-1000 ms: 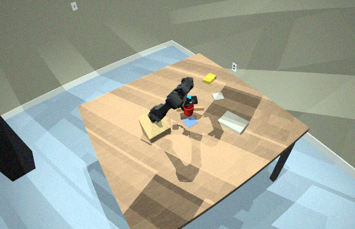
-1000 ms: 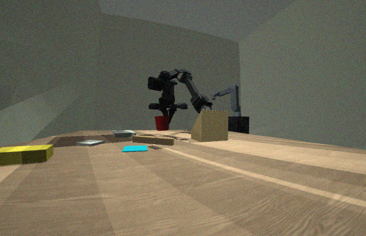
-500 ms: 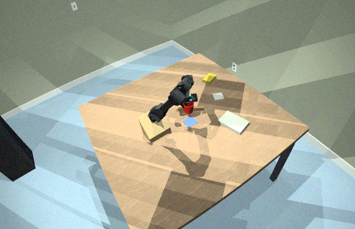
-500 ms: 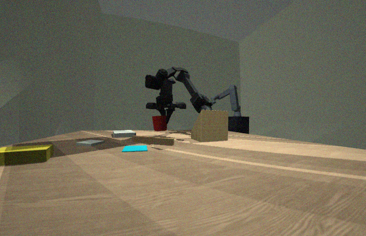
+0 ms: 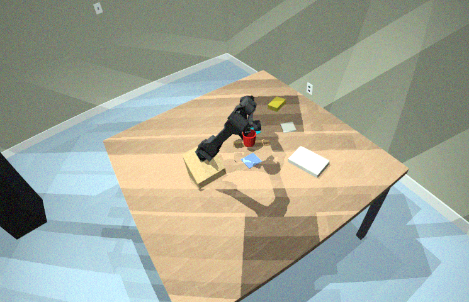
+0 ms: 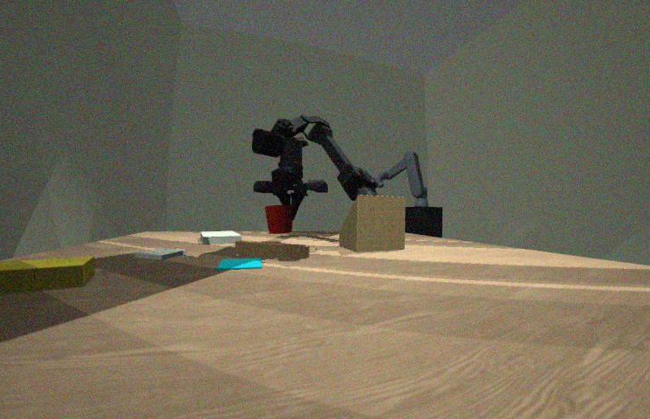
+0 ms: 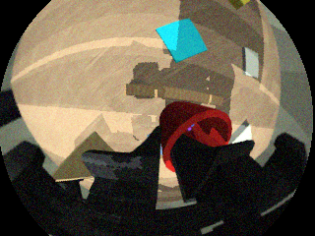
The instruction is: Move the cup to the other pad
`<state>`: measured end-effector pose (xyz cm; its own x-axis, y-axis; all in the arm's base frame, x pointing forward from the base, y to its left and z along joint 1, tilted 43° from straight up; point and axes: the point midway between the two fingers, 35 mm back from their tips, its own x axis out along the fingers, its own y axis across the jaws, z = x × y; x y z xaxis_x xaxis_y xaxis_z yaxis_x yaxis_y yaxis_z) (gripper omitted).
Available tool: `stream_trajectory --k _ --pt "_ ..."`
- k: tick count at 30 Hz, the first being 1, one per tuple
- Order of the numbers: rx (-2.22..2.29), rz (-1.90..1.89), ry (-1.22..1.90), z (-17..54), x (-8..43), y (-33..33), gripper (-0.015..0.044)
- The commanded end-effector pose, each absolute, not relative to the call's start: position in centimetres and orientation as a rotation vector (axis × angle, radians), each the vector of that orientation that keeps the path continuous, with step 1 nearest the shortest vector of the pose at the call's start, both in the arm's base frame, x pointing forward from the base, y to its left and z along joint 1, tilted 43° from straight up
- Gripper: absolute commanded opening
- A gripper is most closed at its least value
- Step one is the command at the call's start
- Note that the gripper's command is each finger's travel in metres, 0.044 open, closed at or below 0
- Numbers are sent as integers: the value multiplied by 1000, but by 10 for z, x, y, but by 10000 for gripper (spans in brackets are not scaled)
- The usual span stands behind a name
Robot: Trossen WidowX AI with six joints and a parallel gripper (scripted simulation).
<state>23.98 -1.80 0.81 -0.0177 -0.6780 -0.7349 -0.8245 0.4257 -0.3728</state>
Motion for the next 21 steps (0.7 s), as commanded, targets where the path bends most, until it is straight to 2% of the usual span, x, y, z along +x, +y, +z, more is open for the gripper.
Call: stream_trajectory --k 1,21 --pt "-1301 196 1737 4 247 -12 0" --pt "-1299 196 1734 -13 271 9 0"
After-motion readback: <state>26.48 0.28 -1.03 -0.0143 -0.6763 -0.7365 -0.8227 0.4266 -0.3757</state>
